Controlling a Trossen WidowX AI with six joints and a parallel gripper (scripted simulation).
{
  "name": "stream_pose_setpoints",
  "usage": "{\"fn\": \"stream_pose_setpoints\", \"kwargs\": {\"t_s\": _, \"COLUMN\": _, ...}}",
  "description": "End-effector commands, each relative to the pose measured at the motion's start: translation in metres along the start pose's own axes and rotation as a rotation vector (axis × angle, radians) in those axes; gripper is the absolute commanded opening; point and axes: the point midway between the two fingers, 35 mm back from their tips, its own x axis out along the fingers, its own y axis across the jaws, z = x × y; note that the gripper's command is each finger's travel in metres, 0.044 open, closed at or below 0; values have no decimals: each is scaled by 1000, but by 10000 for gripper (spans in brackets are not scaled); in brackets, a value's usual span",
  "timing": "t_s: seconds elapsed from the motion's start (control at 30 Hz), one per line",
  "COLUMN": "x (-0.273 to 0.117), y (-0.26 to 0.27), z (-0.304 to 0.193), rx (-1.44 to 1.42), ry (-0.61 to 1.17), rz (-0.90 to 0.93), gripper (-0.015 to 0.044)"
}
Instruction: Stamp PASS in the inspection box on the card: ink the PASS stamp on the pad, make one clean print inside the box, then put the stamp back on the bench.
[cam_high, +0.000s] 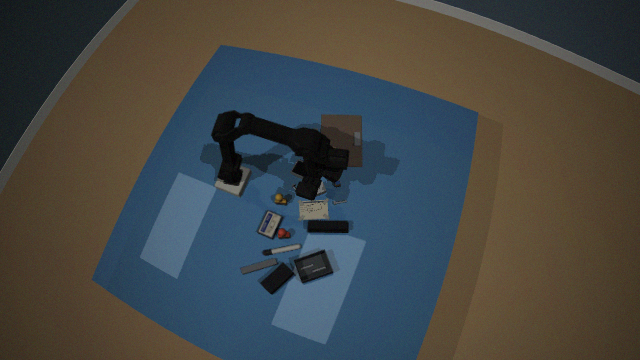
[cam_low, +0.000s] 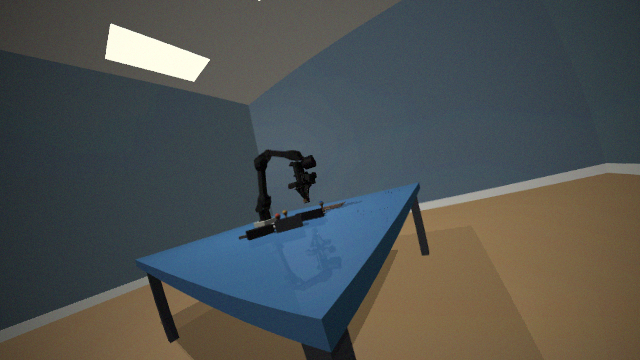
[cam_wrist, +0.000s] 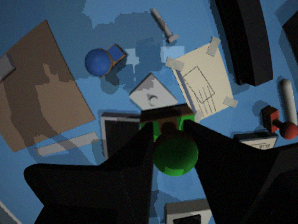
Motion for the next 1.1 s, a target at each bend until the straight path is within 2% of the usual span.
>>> {"fn": "stream_pose_setpoints", "kwargs": {"t_s": 0.0, "x": 2, "y": 19, "z": -18, "rx": 4, "ry": 3, "rz": 3, "gripper": 0}}
{"fn": "stream_pose_setpoints", "kwargs": {"t_s": 0.4, "x": 7, "y": 60, "z": -71, "rx": 4, "ry": 7, "rz": 7, "gripper": 0}}
{"fn": "stream_pose_setpoints", "kwargs": {"t_s": 1.07, "x": 18, "y": 61, "z": -71, "rx": 3, "ry": 7, "rz": 7, "gripper": 0}}
